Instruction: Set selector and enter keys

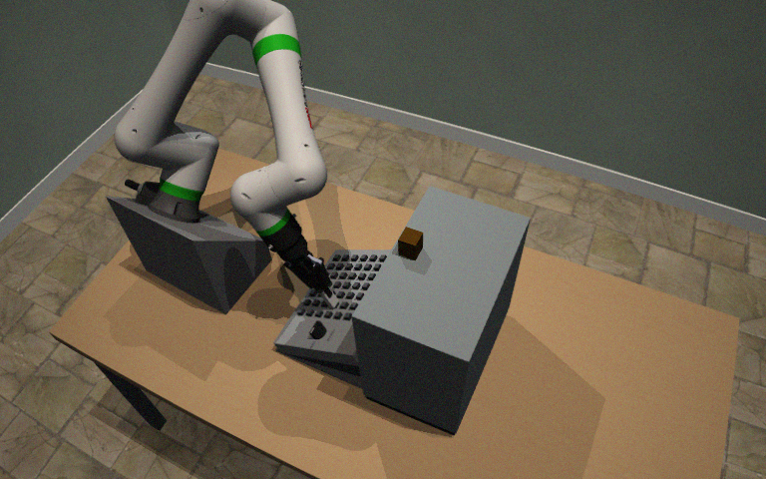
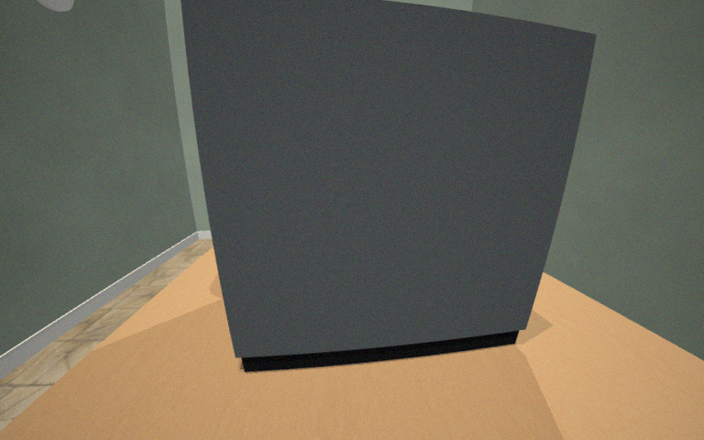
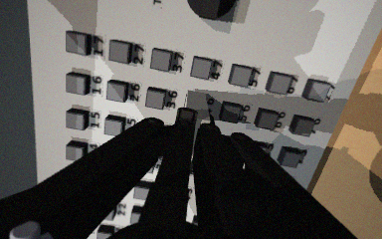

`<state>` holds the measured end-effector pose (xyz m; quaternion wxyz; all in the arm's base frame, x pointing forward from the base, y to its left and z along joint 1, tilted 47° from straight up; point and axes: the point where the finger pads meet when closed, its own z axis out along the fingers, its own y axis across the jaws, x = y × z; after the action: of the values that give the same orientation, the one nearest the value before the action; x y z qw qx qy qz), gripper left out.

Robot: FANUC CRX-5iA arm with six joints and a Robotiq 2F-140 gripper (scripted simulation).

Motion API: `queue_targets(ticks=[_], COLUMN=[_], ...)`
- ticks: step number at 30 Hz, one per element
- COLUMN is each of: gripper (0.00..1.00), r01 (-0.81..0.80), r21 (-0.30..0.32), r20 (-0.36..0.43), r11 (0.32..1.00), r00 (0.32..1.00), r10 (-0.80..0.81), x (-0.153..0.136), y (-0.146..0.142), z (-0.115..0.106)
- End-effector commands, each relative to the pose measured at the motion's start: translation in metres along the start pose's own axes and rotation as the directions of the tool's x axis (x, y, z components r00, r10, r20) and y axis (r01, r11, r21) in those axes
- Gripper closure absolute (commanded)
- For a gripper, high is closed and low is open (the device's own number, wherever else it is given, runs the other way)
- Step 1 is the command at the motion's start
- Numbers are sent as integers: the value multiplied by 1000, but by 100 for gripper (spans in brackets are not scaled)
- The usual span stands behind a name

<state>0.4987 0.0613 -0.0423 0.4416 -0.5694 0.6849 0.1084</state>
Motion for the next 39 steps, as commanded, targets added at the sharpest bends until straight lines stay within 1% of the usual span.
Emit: queue_targets(ticks=[1,6,20,31,34,38,39], gripper=[100,100,100,100,100,100,100], r01=[0,0,0,0,0,0,0], r21=[0,0,0,0,0,0,0], r20=[0,0,0,0,0,0,0], r11=[1000,1000,1000,1000,1000,1000,1000], r00=[1000,1000,1000,1000,1000,1000,1000], r10=[0,0,0,0,0,0,0], x=[0,0,0,0,-8,-38,-38], y=[0,0,0,0,-4,-19,-19], z=[-3,-8,-30,-33,-33,-33,-33])
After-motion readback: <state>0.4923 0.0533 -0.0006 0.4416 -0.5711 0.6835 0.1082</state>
